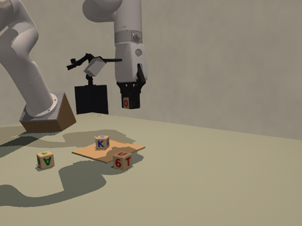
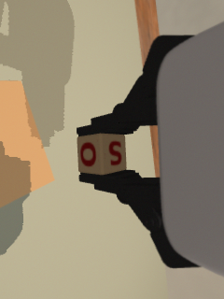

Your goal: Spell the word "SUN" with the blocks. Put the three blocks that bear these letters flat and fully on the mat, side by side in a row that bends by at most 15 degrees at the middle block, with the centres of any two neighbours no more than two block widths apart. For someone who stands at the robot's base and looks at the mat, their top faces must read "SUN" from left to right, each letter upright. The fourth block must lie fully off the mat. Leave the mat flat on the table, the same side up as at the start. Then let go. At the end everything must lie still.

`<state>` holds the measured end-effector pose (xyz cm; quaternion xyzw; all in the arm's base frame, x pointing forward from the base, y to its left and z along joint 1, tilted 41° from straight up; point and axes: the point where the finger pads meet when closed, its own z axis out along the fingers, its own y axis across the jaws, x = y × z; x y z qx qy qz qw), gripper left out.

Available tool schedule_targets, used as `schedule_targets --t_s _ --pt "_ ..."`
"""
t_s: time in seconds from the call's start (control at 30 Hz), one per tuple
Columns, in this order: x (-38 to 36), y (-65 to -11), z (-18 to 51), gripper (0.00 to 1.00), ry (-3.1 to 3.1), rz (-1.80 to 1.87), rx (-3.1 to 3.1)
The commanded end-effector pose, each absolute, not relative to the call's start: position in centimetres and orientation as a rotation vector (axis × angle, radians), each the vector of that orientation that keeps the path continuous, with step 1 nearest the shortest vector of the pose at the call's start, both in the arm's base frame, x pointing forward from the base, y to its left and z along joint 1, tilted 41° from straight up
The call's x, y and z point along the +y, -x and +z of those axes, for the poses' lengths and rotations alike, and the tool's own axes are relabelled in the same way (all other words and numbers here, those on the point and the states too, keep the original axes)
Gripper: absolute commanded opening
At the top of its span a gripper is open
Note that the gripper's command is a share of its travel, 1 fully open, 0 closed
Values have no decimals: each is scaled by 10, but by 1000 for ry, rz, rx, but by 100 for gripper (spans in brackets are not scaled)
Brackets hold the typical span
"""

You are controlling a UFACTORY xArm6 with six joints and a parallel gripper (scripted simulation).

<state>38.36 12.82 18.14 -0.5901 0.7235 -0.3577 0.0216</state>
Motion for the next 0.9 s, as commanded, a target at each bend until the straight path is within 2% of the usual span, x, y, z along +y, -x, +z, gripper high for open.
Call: schedule_targets --t_s 0.0,0.2,0.87 --pt "121 -375 182 27 1934 -1103 2183" --pt "108 -362 178 27 2097 -1118 2086" --pt "105 -364 174 27 2102 -1119 2084"
